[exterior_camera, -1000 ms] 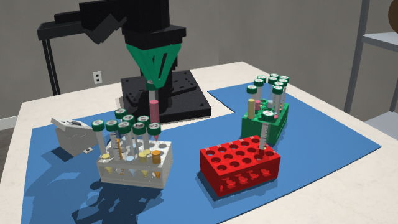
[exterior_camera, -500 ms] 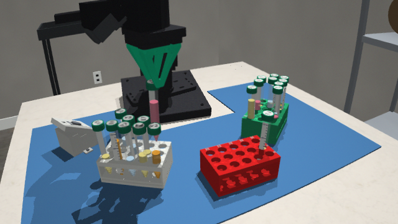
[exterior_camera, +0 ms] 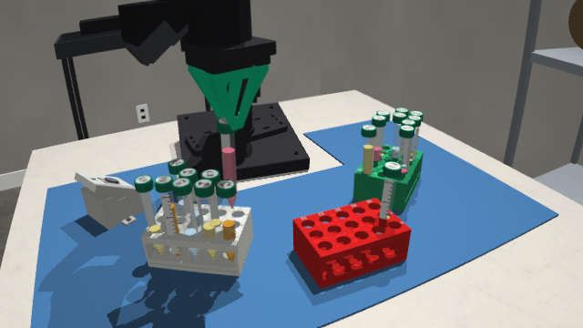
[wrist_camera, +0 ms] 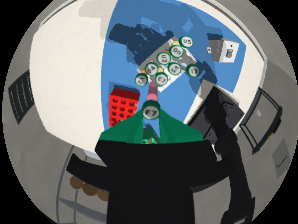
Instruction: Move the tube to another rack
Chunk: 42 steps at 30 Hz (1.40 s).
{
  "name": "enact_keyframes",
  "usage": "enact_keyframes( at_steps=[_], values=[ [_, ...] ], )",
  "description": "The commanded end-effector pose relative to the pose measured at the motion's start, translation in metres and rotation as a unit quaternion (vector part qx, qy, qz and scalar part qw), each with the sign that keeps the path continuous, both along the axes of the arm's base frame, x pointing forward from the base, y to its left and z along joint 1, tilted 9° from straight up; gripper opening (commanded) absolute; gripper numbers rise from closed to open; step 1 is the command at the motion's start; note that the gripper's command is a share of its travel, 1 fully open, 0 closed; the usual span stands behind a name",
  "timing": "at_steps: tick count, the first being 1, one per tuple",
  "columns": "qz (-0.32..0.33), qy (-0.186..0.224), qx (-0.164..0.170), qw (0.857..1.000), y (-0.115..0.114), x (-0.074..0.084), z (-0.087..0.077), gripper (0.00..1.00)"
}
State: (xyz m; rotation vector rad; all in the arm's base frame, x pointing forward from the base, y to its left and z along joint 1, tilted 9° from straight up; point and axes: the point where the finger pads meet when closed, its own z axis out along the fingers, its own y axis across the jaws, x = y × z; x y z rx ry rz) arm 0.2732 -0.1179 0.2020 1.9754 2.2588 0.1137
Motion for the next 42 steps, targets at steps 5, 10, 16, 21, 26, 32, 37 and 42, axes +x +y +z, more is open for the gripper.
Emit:
enact_keyframes(
  at_steps=[5,10,16,21,26,32,37,42],
  values=[
    [-0.001,-0.007,-0.004,1.0,-0.001,0.002,0.003,0.0],
    [-0.001,-0.007,-0.004,1.0,-0.002,0.002,0.001,0.0],
    [-0.001,-0.007,-0.004,1.0,-0.002,0.003,0.0,0.0],
    [-0.001,-0.007,-0.004,1.0,-0.002,0.003,-0.002,0.0],
    [-0.001,-0.007,-0.004,1.0,-0.002,0.003,-0.003,0.0],
    [-0.001,-0.007,-0.004,1.0,-0.003,0.004,-0.005,0.0],
    [-0.001,-0.007,-0.004,1.0,-0.003,0.004,-0.006,0.0],
    [-0.001,-0.007,-0.004,1.0,-0.003,0.004,-0.008,0.0]
  ],
)
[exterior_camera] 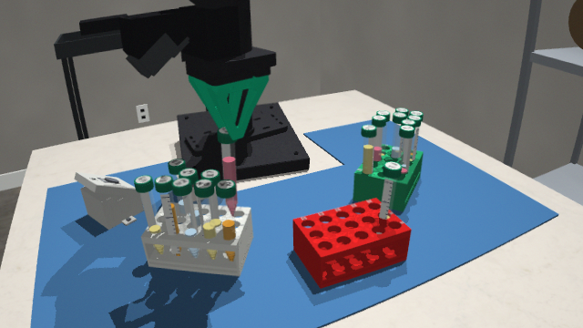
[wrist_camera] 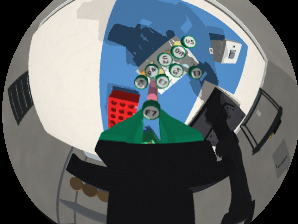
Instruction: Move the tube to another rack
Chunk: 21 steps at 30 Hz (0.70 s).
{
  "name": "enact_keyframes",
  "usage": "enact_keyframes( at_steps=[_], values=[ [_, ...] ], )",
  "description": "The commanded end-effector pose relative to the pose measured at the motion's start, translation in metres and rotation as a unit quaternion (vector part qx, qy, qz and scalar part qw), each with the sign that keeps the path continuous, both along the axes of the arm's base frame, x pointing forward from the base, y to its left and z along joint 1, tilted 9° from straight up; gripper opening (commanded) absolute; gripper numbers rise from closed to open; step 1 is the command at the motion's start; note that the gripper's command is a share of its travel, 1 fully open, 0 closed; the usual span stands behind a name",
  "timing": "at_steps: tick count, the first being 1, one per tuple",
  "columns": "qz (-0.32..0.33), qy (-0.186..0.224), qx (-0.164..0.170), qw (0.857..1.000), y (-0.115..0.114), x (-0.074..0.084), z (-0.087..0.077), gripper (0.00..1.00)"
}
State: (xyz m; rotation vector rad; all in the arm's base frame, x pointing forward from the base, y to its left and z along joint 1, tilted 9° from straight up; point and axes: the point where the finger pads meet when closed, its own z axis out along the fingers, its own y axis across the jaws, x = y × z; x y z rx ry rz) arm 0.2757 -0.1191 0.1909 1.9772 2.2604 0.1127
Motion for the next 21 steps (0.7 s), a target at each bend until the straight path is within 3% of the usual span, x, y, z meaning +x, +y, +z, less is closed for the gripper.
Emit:
enact_keyframes(
  at_steps=[1,21],
  values=[
    [-0.001,-0.008,-0.005,1.0,-0.0014,0.002,0.003,0.0],
    [-0.001,-0.008,-0.005,1.0,-0.0016,0.0032,-0.0029,0.0]
  ],
)
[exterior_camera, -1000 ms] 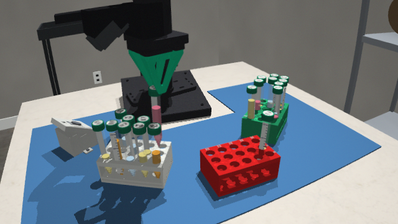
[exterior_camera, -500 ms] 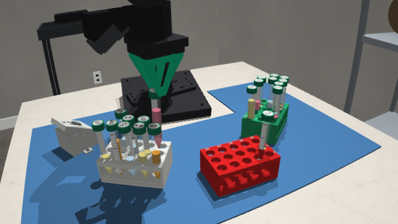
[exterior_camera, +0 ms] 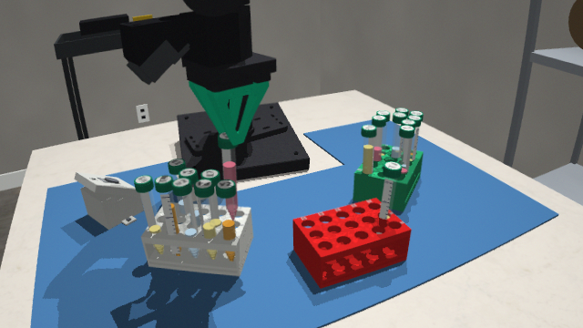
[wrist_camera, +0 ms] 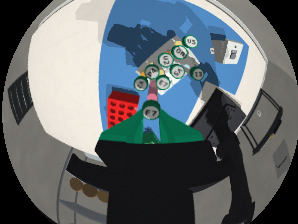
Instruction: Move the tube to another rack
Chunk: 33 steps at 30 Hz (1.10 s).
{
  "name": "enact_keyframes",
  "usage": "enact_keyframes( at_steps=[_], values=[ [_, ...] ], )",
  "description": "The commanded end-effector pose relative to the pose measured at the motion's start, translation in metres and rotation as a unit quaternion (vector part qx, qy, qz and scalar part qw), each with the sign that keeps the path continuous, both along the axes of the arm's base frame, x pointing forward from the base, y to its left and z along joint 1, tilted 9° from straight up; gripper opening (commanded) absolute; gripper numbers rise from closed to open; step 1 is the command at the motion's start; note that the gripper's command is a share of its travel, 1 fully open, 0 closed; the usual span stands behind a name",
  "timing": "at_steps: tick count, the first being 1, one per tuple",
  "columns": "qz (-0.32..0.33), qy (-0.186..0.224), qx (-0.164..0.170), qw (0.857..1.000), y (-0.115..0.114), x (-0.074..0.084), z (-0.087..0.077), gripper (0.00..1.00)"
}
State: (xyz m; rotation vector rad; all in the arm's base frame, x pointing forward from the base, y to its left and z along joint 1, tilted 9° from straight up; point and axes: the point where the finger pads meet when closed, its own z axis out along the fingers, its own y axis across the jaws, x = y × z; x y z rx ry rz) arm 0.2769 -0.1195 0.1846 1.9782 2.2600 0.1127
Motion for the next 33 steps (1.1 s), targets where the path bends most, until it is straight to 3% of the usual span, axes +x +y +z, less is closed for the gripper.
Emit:
enact_keyframes(
  at_steps=[1,33],
  values=[
    [0.0,-0.008,-0.005,1.0,-0.0013,0.0021,0.0031,0.0],
    [0.0,-0.008,-0.005,1.0,-0.0017,0.0036,-0.0061,0.0]
  ],
)
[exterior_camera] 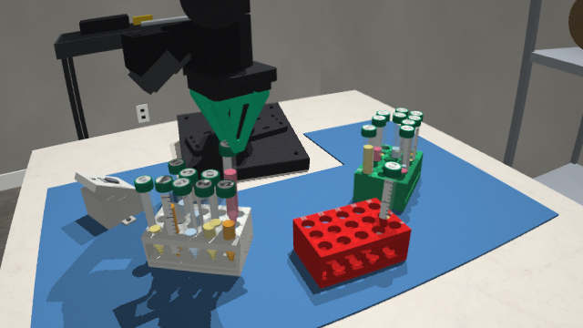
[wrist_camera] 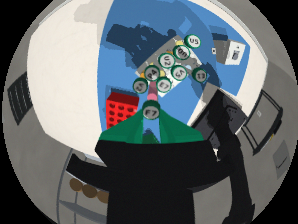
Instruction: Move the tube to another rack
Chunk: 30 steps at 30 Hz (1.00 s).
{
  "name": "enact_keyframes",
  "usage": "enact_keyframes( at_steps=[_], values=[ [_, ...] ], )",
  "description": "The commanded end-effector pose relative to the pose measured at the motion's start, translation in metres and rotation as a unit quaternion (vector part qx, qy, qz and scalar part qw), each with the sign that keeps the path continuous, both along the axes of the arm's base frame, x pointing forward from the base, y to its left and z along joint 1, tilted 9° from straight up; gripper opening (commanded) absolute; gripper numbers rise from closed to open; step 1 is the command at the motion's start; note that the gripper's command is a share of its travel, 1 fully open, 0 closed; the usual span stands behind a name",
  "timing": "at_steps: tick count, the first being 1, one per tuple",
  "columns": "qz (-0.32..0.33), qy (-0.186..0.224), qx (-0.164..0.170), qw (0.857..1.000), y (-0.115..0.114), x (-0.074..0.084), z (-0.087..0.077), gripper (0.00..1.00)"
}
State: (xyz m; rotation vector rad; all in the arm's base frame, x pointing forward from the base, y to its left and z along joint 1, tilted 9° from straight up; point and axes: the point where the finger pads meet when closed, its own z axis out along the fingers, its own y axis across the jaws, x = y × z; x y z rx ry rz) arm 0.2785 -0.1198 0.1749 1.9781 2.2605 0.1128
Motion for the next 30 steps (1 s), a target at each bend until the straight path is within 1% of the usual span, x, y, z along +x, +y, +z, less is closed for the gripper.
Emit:
enact_keyframes(
  at_steps=[1,30],
  values=[
    [0.0,-0.008,-0.005,1.0,-0.001,0.002,0.003,0.0],
    [0.0,-0.008,-0.005,1.0,-0.002,-0.001,-0.01,0.0]
  ],
)
